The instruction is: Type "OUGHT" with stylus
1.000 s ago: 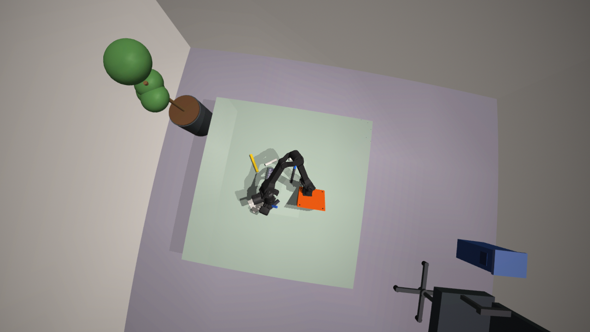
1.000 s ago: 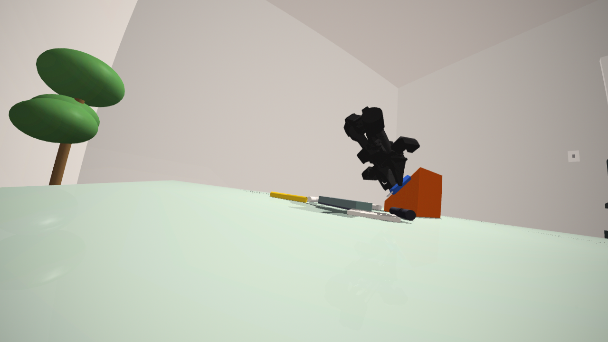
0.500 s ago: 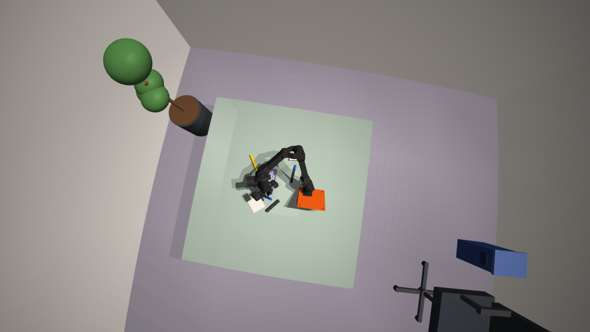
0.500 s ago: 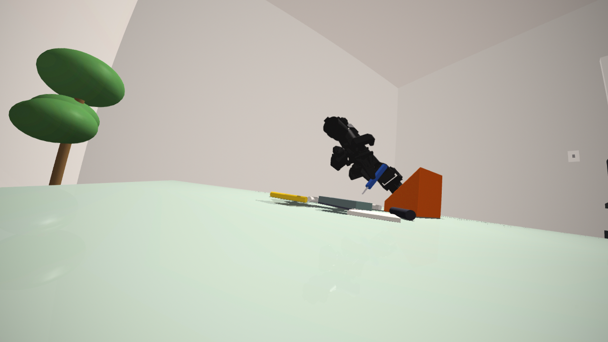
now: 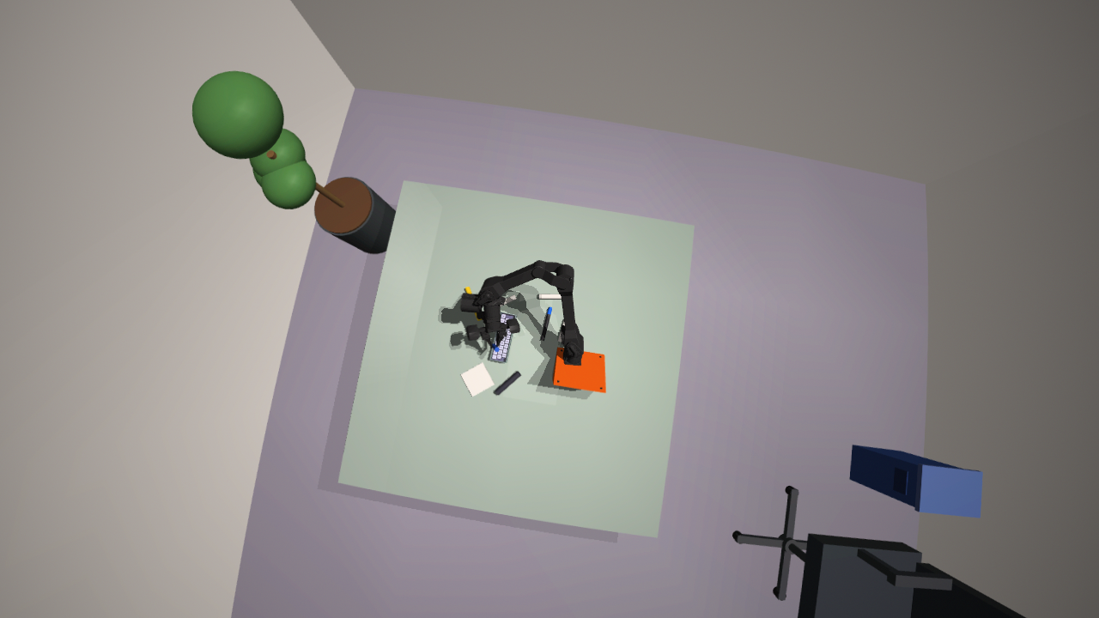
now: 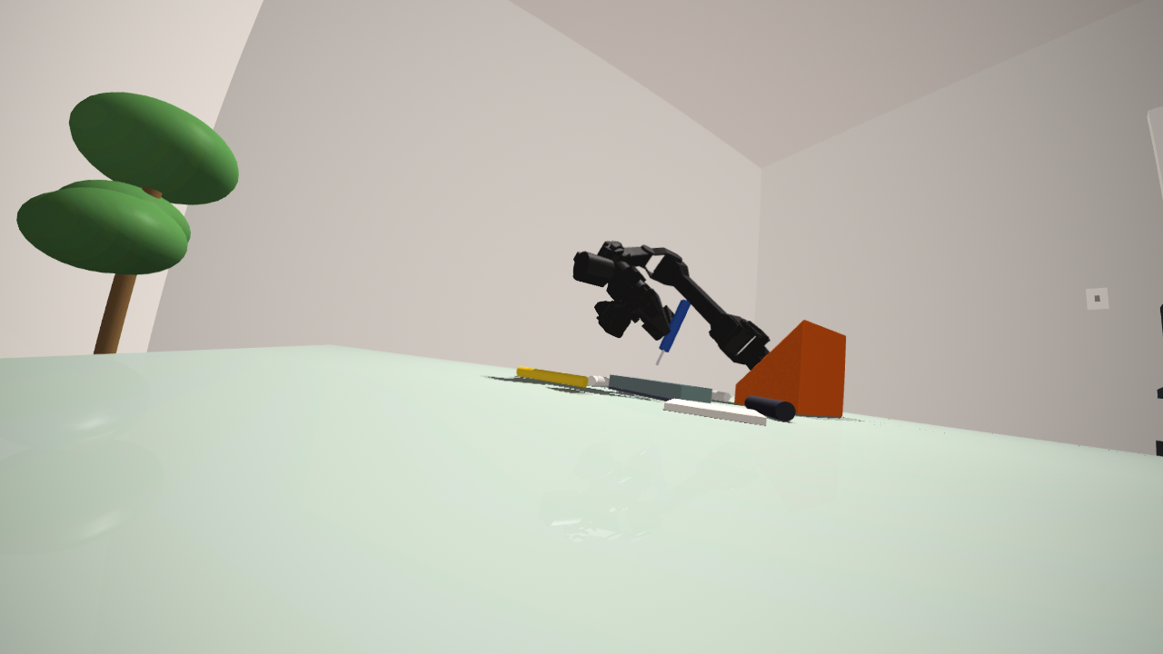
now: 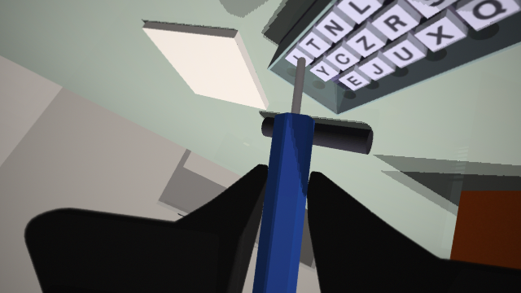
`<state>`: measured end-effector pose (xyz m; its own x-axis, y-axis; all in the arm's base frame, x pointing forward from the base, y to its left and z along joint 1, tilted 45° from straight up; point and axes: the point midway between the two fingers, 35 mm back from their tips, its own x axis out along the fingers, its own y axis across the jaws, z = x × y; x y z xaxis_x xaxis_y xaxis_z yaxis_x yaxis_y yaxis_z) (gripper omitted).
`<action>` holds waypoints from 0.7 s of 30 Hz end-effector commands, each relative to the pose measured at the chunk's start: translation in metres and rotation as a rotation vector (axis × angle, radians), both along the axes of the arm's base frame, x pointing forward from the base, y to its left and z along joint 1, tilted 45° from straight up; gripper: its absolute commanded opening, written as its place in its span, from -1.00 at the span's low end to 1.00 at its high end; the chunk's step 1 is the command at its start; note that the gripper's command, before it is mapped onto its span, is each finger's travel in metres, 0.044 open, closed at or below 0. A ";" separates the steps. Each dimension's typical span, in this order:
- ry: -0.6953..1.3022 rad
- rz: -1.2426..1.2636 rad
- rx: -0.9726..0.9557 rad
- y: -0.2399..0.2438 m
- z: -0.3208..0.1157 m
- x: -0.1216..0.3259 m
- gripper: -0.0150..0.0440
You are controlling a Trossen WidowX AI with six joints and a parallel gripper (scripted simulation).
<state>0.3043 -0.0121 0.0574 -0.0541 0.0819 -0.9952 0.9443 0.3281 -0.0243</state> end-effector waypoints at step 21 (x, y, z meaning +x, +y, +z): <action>-0.053 -0.464 0.172 -0.060 0.070 -0.010 -0.49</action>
